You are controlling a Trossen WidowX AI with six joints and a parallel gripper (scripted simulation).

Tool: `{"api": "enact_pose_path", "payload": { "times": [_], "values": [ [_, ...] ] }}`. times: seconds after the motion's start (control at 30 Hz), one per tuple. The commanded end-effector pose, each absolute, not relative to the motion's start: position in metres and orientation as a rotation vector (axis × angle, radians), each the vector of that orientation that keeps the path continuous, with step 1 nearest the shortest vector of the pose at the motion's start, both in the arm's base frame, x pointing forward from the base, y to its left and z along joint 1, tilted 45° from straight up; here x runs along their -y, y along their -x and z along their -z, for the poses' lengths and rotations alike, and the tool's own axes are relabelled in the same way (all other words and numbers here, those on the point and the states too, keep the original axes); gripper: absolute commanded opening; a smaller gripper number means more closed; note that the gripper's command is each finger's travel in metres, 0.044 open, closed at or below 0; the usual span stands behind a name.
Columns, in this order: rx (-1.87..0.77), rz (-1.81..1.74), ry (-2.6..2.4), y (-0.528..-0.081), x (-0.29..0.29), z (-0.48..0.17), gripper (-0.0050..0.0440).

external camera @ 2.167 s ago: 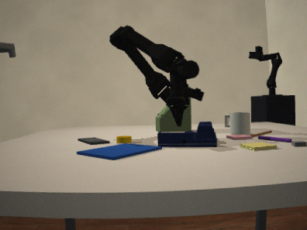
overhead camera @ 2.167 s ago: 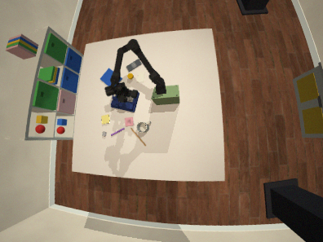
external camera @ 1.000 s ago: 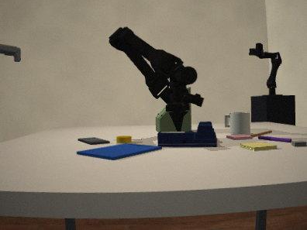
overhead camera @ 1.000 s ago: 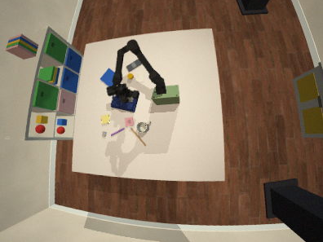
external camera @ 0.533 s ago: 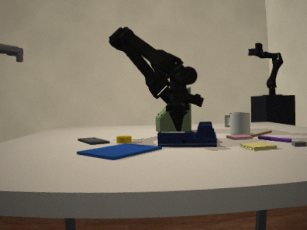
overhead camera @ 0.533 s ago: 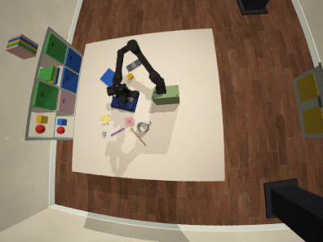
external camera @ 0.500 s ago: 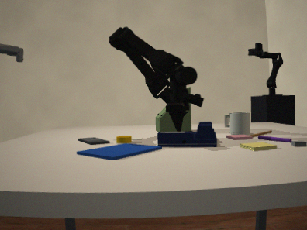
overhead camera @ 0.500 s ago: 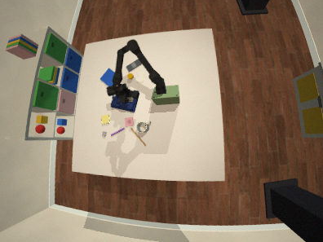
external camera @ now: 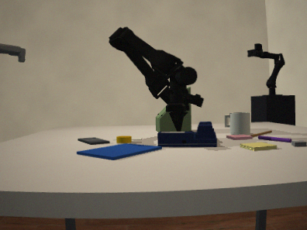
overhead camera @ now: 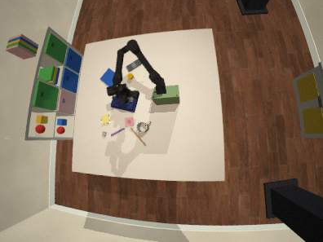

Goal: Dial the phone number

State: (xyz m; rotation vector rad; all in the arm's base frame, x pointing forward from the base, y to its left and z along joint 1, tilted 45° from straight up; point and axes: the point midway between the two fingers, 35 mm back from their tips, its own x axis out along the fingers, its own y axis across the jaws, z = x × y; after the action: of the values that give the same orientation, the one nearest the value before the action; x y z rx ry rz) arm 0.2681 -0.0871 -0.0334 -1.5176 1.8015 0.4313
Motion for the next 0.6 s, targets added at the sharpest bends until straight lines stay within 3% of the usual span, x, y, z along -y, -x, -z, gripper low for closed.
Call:
{"api": "enact_pose_path", "payload": {
  "times": [0.0,0.57],
  "values": [
    [-1.806,-0.437,1.519,-0.267,0.088,0.034,-0.0050],
    [-1.806,-0.437,1.519,-0.268,0.067,0.013,-0.0050]
  ]
}}
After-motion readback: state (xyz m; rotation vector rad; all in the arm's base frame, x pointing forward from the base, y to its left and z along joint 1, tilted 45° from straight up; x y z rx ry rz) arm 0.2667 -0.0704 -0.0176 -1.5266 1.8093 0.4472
